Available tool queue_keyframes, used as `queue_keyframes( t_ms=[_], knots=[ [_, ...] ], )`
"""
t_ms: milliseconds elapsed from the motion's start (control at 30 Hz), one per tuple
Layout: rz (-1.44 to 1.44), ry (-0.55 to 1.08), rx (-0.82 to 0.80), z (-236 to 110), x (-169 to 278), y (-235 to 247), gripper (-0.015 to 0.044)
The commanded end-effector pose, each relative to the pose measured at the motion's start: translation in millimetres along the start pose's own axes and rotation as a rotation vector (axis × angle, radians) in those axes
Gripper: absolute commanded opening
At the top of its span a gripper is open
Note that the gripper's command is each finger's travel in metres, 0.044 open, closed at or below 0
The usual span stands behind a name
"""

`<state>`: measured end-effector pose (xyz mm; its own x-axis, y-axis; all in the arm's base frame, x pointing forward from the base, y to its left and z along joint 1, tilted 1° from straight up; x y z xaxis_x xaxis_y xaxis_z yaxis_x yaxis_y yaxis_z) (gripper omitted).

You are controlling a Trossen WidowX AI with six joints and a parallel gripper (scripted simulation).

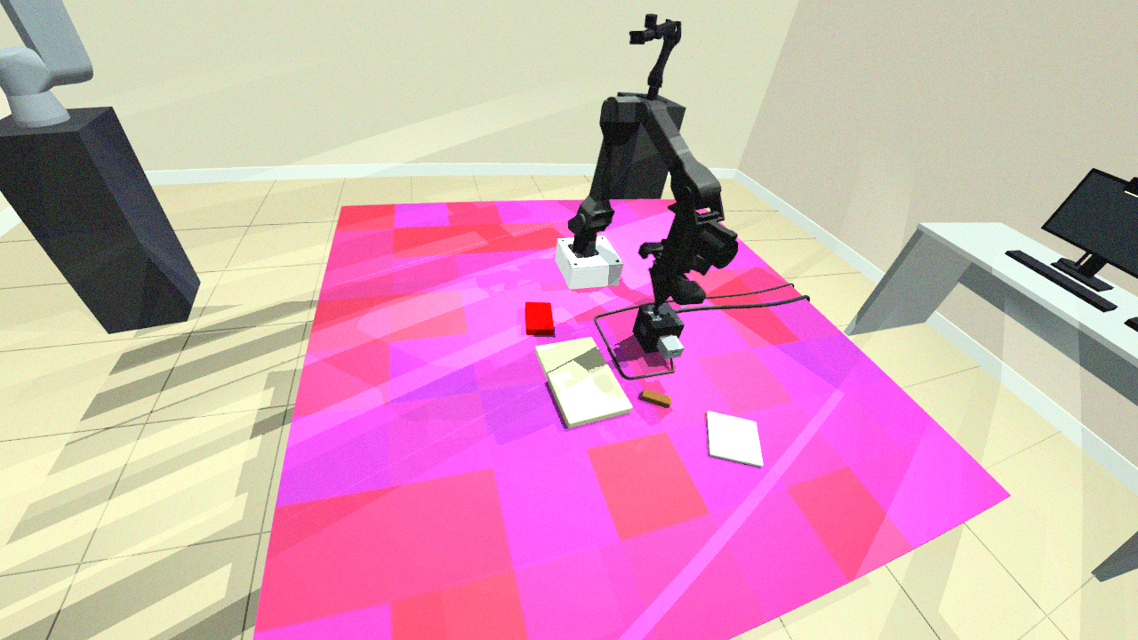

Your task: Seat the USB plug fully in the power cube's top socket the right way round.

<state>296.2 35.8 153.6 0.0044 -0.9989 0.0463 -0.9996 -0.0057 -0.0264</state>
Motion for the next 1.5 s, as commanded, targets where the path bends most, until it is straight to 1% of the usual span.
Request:
queue_keyframes(
  t_ms=[0,1467],
  knots=[
    [-0.006,0.002,0.0,0.9,0.1,-0.2,0.0],
    [-0.006,0.002,0.0,6.2,0.0,-0.2,0.0]
  ],
)
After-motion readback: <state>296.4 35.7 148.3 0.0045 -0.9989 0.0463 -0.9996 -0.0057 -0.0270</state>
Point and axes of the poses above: the point midway between the two fingers, 35 mm back from their tips, its own z axis out along the fingers, its own y axis across the jaws, x = y × z, the point moved 7 cm from there along -z, back along the fingers, and after that the axes turned 8 degrees about -z, right-handed, at the moved point
